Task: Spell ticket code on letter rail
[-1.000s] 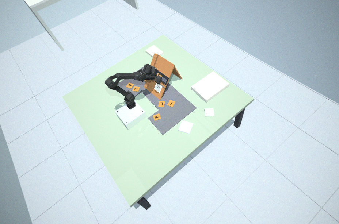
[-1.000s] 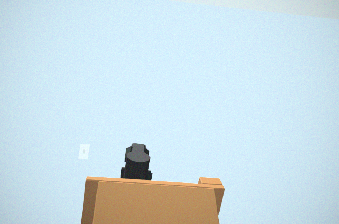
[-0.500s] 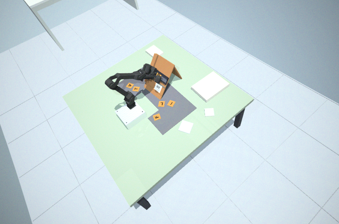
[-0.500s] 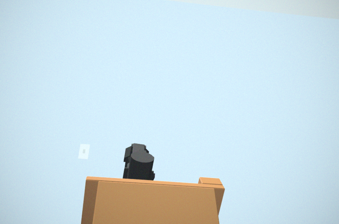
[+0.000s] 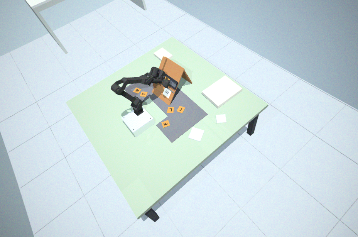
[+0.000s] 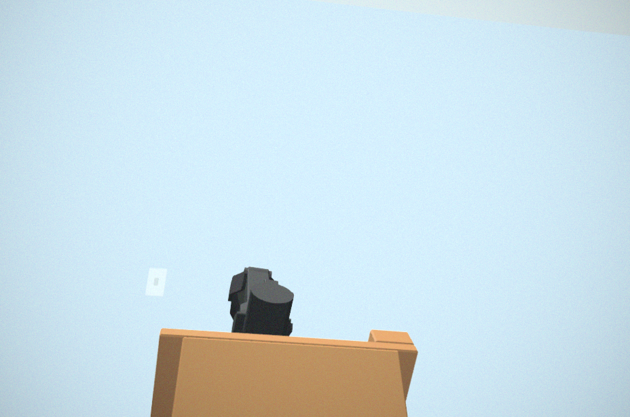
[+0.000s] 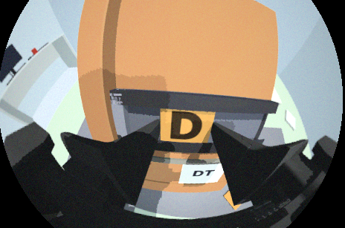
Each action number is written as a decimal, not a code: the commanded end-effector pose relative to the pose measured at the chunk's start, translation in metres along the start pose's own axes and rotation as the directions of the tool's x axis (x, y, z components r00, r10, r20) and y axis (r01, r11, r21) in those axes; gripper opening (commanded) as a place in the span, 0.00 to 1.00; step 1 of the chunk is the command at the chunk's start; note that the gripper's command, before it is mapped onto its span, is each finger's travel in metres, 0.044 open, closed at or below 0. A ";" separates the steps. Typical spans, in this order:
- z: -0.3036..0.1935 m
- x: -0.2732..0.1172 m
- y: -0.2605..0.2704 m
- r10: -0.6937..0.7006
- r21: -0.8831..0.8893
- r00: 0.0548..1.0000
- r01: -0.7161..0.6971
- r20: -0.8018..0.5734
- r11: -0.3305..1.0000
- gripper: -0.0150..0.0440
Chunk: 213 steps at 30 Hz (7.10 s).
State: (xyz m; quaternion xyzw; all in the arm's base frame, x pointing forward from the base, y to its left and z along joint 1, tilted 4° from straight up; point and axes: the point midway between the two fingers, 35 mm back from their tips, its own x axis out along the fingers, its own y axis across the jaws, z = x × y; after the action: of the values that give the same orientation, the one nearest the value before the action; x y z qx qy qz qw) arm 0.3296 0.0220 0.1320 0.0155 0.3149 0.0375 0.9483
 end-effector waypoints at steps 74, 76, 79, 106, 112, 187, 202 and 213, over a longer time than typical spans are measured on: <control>0.000 -0.011 0.029 0.000 0.008 1.000 0.000 0.000 1.000 0.75; 0.001 -0.013 0.029 0.000 0.008 1.000 0.000 -0.001 1.000 0.75; 0.001 -0.017 0.029 0.000 0.008 1.000 0.000 -0.001 1.000 0.75; -0.001 -0.030 0.030 0.000 0.008 1.000 0.000 -0.002 1.000 0.75; -0.001 -0.034 0.030 0.000 0.008 1.000 0.000 -0.002 1.000 0.75; 0.022 -0.023 -0.007 0.001 0.004 0.770 0.002 -0.638 1.000 0.25; 0.021 -0.016 -0.007 0.001 0.004 0.770 0.002 -0.638 1.000 0.25; 0.021 -0.010 -0.007 0.001 0.004 0.770 0.002 -0.638 1.000 0.25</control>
State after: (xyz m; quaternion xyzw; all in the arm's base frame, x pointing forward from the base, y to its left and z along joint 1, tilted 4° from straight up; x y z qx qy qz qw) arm 0.3325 0.0138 0.1574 0.0042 0.6166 0.0379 0.7863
